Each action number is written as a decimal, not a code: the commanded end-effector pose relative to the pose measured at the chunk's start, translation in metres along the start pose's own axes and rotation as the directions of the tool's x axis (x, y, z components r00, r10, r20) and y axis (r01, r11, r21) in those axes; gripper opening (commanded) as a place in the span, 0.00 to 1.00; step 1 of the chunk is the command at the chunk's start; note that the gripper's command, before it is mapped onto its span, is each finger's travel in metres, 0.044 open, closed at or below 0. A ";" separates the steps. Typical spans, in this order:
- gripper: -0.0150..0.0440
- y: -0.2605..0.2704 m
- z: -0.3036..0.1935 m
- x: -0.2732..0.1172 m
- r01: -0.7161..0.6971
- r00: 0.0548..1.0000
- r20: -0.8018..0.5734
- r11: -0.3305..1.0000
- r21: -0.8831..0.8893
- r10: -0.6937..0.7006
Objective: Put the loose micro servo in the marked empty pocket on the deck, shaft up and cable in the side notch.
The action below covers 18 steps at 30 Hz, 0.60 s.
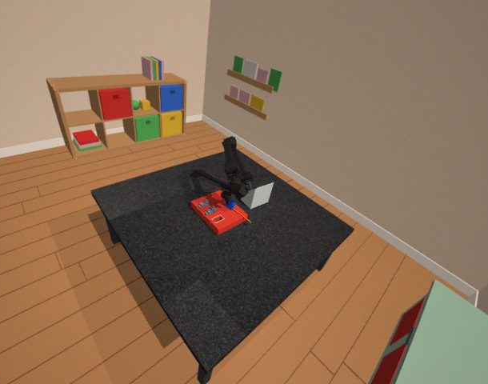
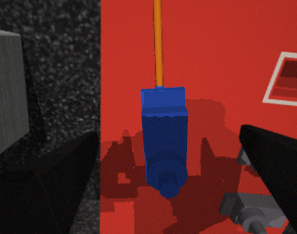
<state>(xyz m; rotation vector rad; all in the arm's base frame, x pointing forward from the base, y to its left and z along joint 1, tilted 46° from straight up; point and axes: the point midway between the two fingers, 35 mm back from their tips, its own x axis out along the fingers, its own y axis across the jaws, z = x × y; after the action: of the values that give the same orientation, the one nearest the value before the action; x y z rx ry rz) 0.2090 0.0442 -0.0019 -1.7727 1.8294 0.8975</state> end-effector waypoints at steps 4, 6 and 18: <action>1.00 0.001 -0.001 0.013 -0.007 1.000 -0.009 1.000 -0.007 0.006; 1.00 0.001 -0.001 0.015 -0.007 1.000 -0.009 1.000 -0.007 0.006; 0.51 0.001 -0.001 0.016 -0.007 1.000 -0.009 1.000 -0.007 0.006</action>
<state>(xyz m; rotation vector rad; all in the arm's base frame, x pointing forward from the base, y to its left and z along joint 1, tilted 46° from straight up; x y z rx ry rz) 0.2065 0.0334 -0.0114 -1.7712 1.8386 0.8984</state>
